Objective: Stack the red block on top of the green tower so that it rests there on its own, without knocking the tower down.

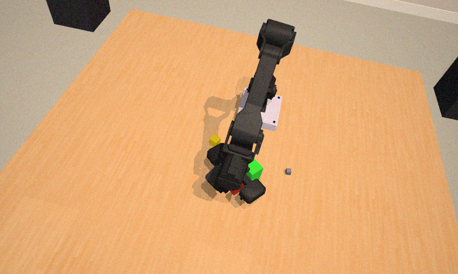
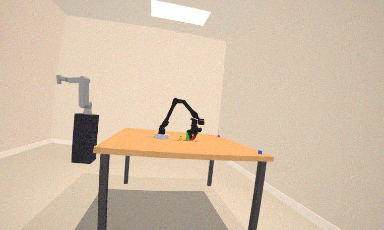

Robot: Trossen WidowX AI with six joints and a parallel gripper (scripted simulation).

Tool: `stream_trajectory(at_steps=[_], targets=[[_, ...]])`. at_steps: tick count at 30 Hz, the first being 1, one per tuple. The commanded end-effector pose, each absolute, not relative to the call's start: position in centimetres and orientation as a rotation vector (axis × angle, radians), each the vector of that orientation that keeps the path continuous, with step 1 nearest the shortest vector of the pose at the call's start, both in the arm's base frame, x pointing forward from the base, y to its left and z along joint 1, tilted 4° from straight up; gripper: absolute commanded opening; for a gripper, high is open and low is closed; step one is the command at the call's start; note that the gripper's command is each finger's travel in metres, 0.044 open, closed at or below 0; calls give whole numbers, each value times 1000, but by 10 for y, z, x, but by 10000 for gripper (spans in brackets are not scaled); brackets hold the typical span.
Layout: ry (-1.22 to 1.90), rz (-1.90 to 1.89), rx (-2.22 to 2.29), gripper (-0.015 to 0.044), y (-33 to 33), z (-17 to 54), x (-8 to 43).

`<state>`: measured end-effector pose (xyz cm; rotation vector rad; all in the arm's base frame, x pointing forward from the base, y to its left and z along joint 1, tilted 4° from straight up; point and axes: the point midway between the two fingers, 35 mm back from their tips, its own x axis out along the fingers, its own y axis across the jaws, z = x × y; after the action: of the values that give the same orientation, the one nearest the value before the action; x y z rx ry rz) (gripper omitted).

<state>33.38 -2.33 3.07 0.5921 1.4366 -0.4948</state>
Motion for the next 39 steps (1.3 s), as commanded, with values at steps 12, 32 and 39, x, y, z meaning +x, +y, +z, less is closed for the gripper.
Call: stream_trajectory(at_steps=[12, 32, 39], targets=[[1437, -495, 599, 282, -23, 31, 334], [1436, -495, 599, 0, -25, 68, 331], [1436, -496, 599, 0, -26, 97, 329]])
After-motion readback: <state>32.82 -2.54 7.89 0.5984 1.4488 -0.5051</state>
